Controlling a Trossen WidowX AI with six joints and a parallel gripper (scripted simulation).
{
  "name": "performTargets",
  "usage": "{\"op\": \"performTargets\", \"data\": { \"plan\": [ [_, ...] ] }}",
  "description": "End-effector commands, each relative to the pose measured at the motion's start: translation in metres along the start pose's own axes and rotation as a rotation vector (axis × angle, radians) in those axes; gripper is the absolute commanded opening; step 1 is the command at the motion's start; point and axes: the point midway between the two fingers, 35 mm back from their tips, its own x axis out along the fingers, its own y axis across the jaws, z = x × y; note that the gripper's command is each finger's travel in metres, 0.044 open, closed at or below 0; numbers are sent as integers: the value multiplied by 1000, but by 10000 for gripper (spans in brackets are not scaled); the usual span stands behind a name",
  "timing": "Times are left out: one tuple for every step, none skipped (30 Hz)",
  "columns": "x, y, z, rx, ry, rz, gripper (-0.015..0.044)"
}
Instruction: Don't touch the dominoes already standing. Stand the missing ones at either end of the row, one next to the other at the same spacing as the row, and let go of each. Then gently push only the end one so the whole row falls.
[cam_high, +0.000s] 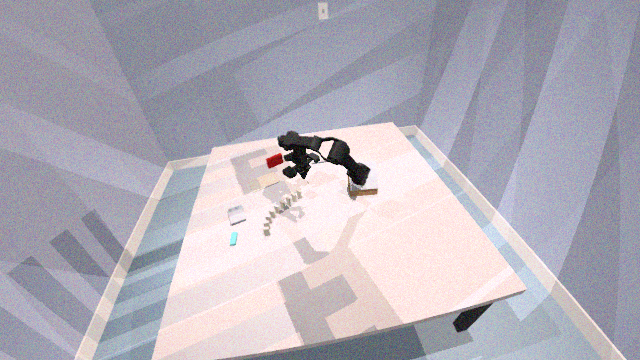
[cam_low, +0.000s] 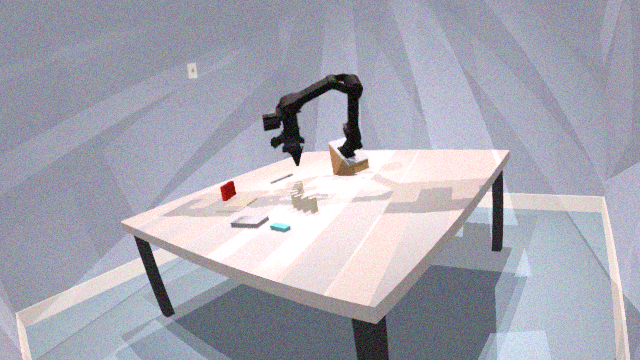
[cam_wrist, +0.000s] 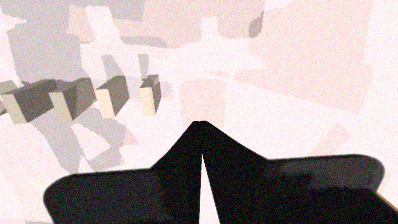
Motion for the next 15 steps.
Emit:
{"op": "performTargets", "data": {
  "plan": [
    [0, 1, 0, 4, 0, 5, 0],
    [0, 1, 0, 4, 0, 5, 0],
    [0, 1, 0, 4, 0, 5, 0],
    [0, 1, 0, 4, 0, 5, 0],
    [0, 1, 0, 4, 0, 5, 0],
    [0, 1, 0, 4, 0, 5, 0],
    [0, 1, 0, 4, 0, 5, 0],
    [0, 1, 0, 4, 0, 5, 0],
    [0, 1, 0, 4, 0, 5, 0],
    [0, 1, 0, 4, 0, 5, 0],
    [0, 1, 0, 4, 0, 5, 0],
    [3, 1, 0, 4, 0, 5, 0],
    [11, 1, 1, 4, -1, 4, 0],
    [24, 2, 2, 5, -2, 4, 0],
    [41, 2, 3, 5, -3, 5, 0]
  ]
}}
